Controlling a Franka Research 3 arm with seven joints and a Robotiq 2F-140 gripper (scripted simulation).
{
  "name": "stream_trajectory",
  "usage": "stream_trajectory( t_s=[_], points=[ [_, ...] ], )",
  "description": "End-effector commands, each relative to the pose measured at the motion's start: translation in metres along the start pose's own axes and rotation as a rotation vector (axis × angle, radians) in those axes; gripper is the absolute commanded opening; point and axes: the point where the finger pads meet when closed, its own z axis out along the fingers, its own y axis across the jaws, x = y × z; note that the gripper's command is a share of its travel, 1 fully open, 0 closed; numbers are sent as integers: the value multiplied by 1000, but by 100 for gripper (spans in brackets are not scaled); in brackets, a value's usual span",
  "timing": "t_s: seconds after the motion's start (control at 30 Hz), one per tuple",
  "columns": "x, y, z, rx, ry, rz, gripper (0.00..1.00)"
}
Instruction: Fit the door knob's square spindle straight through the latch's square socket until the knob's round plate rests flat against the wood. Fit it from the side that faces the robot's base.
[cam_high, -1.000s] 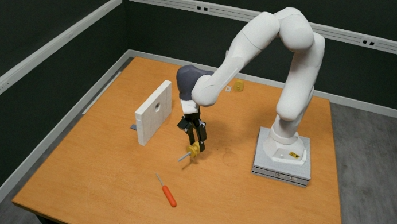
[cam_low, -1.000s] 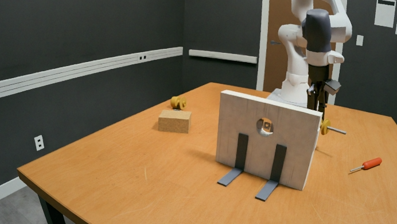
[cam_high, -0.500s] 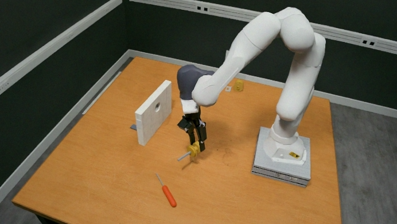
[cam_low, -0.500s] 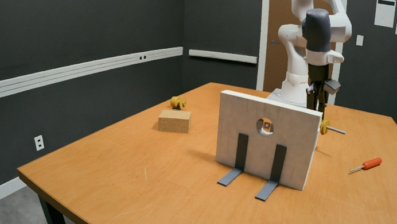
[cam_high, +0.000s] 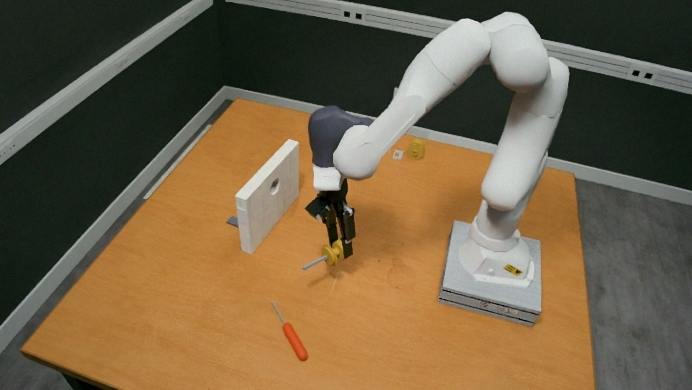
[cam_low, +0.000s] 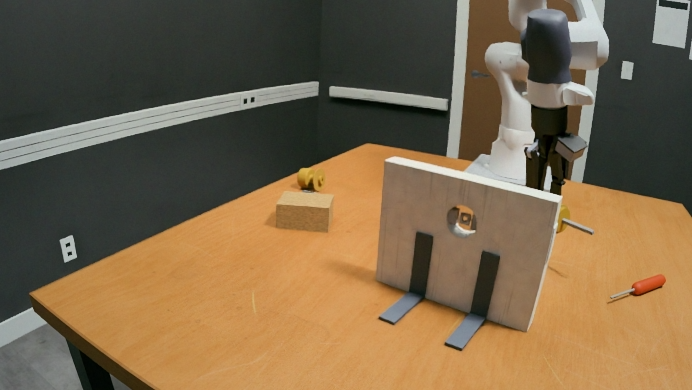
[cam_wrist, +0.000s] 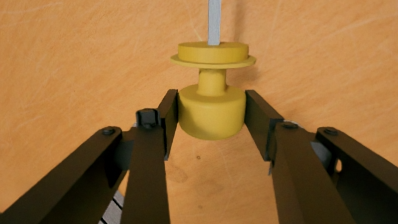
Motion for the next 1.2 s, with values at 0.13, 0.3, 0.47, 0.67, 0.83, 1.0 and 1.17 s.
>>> stream_trajectory(
  t_s=[0.13, 0.3, 0.47, 0.67, 0.83, 1.0, 1.17],
  points=[
    [-2, 15, -11, -30, 3, 164, 42],
    [-3, 18, -13, -31, 3, 169, 42],
    [-3, 20, -14, -41, 5, 219, 42],
    [-6, 33, -23, -60, 10, 322, 42],
    [-7, 36, -26, -61, 10, 327, 42],
    [-7, 37, -26, -71, 12, 377, 42],
    [-9, 47, -33, -91, 17, 479, 42]
  ],
)
